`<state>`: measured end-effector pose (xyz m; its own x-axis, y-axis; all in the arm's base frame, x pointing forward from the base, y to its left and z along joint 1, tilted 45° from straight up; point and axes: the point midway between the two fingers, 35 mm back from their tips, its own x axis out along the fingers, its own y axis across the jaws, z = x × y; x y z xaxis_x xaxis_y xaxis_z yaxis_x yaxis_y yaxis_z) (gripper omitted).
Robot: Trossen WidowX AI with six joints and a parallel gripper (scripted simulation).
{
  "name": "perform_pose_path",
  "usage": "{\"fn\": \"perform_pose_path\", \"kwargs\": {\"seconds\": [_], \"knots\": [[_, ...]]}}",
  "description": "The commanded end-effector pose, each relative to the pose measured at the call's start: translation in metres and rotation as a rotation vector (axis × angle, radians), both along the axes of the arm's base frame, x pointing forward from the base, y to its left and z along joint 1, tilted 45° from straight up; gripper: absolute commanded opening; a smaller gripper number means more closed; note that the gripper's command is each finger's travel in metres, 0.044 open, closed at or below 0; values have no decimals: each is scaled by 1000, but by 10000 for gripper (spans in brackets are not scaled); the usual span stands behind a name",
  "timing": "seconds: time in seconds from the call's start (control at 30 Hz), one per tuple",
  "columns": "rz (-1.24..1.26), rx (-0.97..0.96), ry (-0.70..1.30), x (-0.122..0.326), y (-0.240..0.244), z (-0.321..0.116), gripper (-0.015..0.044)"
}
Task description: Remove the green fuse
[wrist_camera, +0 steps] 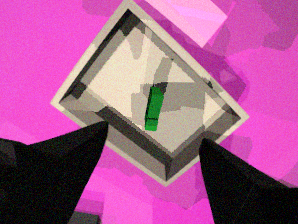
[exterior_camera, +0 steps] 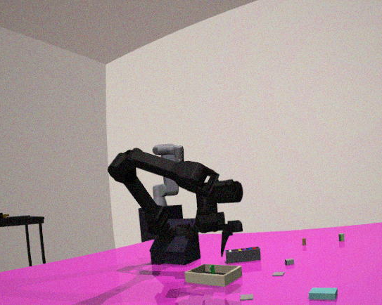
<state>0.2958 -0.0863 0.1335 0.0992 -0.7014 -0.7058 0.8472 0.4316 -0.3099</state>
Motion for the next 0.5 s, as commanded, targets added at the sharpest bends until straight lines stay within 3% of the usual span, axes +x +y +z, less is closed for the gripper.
{"fn": "perform_pose_path", "kwargs": {"seconds": [0.0,0.47], "knots": [[13,-1,-15,0,21,20,330],[12,3,-6,-1,19,17,330]]}}
